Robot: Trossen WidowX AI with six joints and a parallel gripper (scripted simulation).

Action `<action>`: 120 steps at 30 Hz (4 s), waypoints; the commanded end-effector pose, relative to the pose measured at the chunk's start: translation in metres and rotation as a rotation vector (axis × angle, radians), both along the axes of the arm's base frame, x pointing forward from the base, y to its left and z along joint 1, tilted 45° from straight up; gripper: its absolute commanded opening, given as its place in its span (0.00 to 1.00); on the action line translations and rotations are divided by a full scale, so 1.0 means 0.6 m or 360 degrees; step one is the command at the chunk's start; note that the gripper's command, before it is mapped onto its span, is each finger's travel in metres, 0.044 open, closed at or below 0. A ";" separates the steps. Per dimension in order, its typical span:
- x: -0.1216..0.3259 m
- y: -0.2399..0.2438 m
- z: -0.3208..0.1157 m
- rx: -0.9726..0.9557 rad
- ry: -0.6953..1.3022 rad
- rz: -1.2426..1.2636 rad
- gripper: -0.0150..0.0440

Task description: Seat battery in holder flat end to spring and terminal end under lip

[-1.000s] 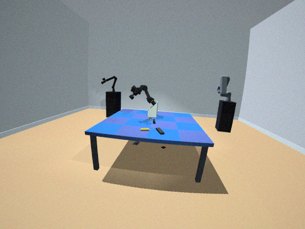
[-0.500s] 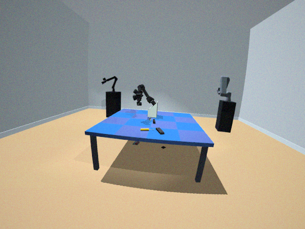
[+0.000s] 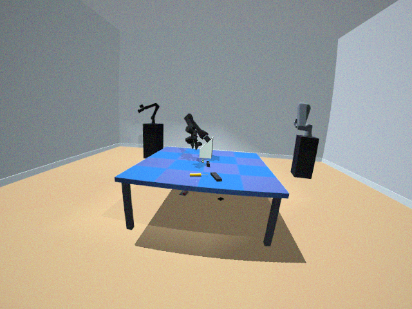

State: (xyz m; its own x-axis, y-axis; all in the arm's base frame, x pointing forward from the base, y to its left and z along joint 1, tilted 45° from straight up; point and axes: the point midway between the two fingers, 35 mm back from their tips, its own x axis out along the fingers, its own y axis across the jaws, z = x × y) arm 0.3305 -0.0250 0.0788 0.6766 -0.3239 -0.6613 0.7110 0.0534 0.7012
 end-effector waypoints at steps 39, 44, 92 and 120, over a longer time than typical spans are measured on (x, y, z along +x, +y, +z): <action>-0.180 -0.067 -0.224 0.0273 -0.0173 -0.1708 0.64; -0.178 -0.076 -0.233 0.0274 -0.0172 -0.1708 0.64; -0.184 -0.056 -0.210 0.0271 -0.0176 -0.1707 0.36; -0.108 0.003 -0.227 -0.0656 0.1009 -0.0190 0.36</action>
State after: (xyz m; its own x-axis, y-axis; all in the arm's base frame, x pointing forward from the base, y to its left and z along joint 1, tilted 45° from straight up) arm 0.2578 -0.0293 -0.0569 0.1467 -0.6751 -0.7230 0.9765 -0.0177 0.2146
